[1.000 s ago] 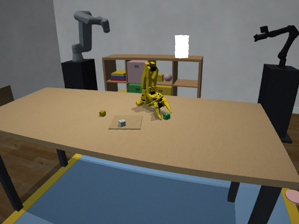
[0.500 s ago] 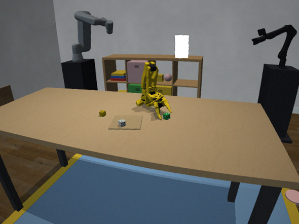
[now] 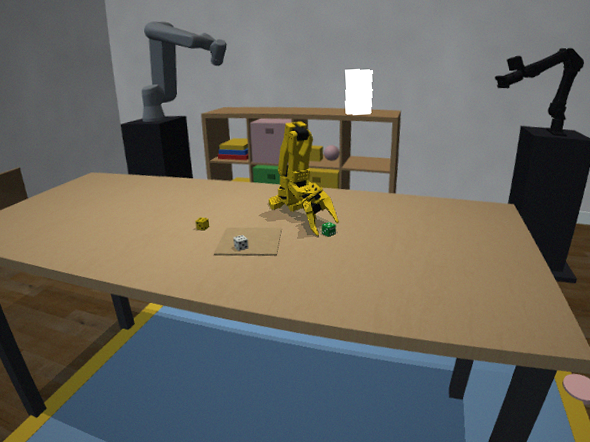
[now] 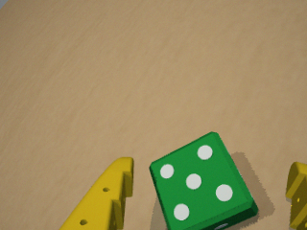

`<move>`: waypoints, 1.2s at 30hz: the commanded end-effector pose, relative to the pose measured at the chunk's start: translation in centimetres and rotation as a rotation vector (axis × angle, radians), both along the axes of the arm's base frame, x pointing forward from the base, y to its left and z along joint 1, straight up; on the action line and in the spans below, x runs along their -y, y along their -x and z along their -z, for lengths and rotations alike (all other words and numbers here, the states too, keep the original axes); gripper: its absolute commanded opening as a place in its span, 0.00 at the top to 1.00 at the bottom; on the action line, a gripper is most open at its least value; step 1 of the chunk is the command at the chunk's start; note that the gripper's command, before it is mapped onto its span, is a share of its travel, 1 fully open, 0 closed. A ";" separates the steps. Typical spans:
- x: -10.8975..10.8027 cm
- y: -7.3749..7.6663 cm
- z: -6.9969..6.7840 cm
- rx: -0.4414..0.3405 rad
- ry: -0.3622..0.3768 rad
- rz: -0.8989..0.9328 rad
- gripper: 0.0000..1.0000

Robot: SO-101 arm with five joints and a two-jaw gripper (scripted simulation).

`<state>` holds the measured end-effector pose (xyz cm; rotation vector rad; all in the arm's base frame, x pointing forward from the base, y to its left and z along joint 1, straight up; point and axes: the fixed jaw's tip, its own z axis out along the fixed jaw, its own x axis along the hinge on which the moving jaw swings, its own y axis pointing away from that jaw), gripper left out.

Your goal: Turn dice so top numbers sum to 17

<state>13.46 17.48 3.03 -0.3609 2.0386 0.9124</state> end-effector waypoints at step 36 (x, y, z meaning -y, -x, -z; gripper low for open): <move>-3.4 -1.7 4.6 -0.305 0.052 0.085 0.68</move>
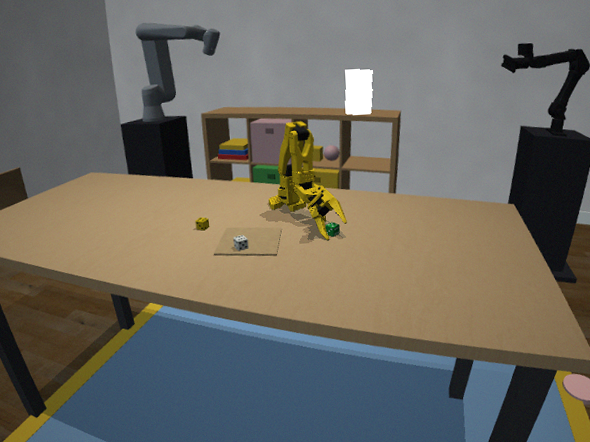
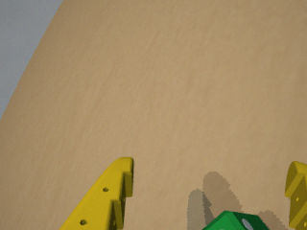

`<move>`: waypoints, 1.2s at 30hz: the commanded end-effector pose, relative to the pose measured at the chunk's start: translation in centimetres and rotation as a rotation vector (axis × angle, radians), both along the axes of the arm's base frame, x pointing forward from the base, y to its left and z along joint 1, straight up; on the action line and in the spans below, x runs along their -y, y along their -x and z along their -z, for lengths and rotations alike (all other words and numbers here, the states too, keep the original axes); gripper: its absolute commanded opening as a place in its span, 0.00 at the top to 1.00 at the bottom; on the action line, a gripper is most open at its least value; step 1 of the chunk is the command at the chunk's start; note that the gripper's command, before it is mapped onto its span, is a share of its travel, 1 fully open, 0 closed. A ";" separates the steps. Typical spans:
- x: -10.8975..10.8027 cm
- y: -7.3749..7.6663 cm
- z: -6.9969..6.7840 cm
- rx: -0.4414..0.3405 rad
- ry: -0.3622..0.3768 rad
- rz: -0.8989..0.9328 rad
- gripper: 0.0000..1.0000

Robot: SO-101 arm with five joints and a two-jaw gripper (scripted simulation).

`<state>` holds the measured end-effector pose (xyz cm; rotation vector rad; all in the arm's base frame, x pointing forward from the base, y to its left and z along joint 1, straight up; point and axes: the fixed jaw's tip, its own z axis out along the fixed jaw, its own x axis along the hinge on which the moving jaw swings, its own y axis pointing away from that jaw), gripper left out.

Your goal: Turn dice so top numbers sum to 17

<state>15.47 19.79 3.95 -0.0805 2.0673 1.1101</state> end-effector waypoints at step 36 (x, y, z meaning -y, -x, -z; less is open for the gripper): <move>0.2 1.7 1.3 -0.020 0.582 -0.296 0.68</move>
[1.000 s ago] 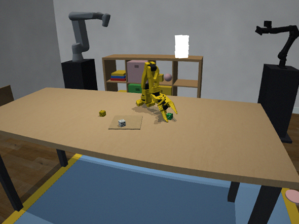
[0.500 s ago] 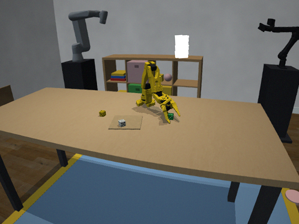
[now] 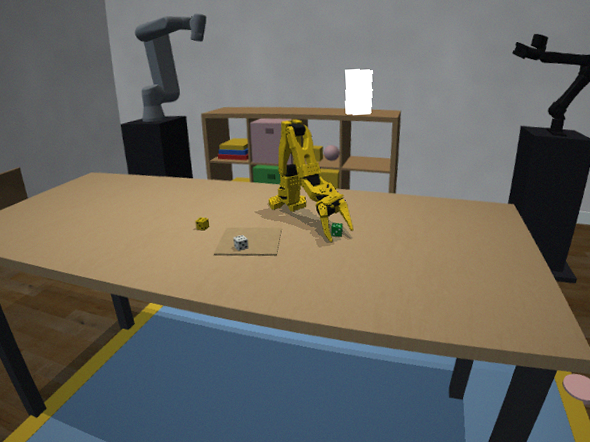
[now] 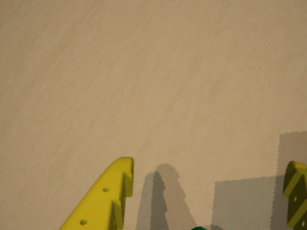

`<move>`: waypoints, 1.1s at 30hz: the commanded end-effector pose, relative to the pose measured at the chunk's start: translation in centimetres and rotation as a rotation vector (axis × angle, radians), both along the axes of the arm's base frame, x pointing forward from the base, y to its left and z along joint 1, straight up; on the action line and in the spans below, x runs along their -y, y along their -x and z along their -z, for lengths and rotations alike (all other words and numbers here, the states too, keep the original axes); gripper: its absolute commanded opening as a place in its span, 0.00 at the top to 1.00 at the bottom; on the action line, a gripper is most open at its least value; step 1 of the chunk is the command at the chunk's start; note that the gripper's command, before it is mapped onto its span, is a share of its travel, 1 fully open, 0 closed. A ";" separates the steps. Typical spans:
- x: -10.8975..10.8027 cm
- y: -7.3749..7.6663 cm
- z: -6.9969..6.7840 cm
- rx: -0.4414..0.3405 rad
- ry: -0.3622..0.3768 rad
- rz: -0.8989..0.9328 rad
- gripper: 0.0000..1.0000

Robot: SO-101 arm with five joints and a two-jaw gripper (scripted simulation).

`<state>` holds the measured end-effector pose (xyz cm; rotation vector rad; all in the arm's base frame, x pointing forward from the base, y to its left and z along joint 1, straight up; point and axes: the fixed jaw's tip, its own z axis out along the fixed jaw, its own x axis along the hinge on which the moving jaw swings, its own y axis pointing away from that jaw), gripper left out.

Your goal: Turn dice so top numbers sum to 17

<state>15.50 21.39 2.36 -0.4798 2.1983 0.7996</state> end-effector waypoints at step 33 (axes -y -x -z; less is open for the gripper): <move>3.8 3.3 -3.4 -0.075 0.397 -0.221 0.69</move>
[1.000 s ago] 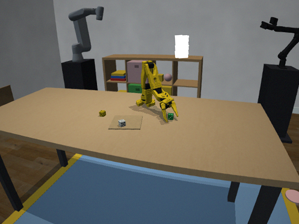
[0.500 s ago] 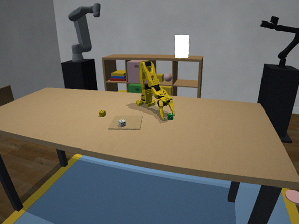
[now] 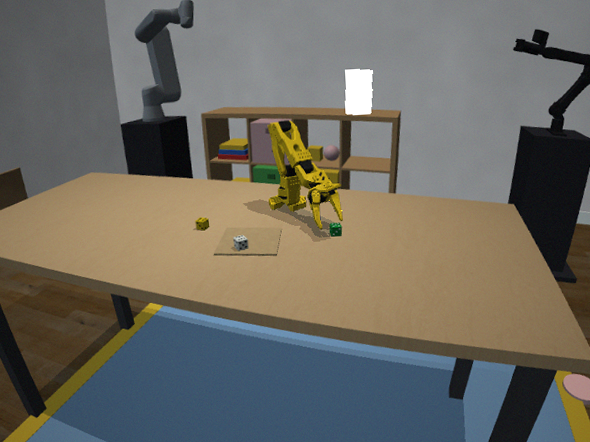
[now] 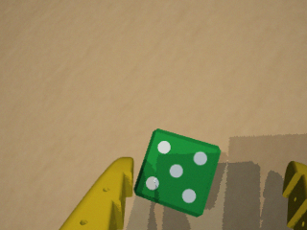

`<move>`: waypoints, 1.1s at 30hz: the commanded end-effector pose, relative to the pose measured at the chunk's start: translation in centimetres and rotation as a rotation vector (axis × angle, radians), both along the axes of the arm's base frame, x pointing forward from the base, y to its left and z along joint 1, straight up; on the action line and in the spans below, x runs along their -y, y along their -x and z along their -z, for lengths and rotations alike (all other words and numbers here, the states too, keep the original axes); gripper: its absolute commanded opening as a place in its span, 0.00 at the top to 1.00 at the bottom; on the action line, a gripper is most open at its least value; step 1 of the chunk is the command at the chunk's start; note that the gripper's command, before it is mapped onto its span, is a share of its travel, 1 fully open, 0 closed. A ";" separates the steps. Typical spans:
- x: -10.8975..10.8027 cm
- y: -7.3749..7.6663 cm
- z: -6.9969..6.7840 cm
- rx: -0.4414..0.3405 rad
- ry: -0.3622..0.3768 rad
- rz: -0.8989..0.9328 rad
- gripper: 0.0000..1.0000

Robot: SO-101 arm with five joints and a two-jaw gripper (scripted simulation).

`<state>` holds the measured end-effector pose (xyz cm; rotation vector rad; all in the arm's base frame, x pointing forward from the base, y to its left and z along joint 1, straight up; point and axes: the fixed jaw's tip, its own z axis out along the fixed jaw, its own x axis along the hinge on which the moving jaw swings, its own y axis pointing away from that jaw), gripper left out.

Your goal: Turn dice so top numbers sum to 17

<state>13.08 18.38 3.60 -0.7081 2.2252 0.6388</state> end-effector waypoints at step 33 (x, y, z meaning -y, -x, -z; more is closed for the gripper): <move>0.7 0.9 -2.2 -0.168 0.416 -0.184 0.69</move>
